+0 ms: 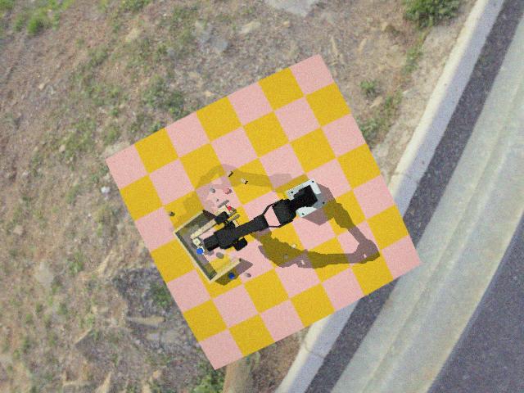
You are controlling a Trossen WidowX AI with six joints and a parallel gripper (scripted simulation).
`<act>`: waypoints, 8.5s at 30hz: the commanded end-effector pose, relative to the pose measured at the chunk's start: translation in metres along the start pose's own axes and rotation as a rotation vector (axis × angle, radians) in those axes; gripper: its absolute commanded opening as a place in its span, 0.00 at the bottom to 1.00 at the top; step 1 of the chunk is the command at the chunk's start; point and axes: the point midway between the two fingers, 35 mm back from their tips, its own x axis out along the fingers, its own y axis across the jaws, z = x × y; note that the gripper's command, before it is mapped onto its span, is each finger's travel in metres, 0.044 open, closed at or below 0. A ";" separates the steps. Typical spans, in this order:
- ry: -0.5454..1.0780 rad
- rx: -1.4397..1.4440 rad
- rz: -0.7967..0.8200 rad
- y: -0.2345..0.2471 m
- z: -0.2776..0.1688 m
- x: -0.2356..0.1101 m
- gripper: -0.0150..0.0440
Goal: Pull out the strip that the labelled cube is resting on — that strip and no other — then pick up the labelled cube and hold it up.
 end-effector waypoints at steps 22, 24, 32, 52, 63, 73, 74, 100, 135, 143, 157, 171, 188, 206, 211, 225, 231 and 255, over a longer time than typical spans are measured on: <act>0.005 -0.005 0.004 -0.001 0.002 0.043 0.25; 0.005 -0.005 0.004 -0.001 0.002 0.046 0.25; 0.005 -0.005 0.004 -0.002 0.002 0.059 0.25; 0.005 -0.005 0.004 -0.002 0.002 0.064 0.25; 0.005 -0.005 0.004 -0.002 0.002 0.064 0.25; 0.005 -0.005 0.004 -0.002 0.002 0.065 0.25; 0.005 -0.005 0.004 -0.002 0.002 0.065 0.25; 0.005 -0.005 0.004 -0.002 -0.006 0.067 0.25; 0.007 -0.005 0.004 -0.003 -0.021 0.062 0.25; 0.007 -0.005 0.004 -0.003 -0.034 0.066 0.25; 0.009 -0.005 0.004 -0.003 -0.056 0.069 0.25; 0.011 -0.005 0.004 -0.004 -0.077 0.070 0.25; 0.012 -0.005 0.004 -0.004 -0.102 0.071 0.25; 0.014 -0.005 0.004 -0.004 -0.127 0.072 0.25; 0.015 -0.005 0.004 -0.004 -0.134 0.072 0.25; 0.016 -0.005 0.004 -0.005 -0.150 0.072 0.25; 0.016 -0.005 0.003 -0.005 -0.157 0.072 0.25; 0.018 -0.005 0.003 -0.005 -0.182 0.071 0.25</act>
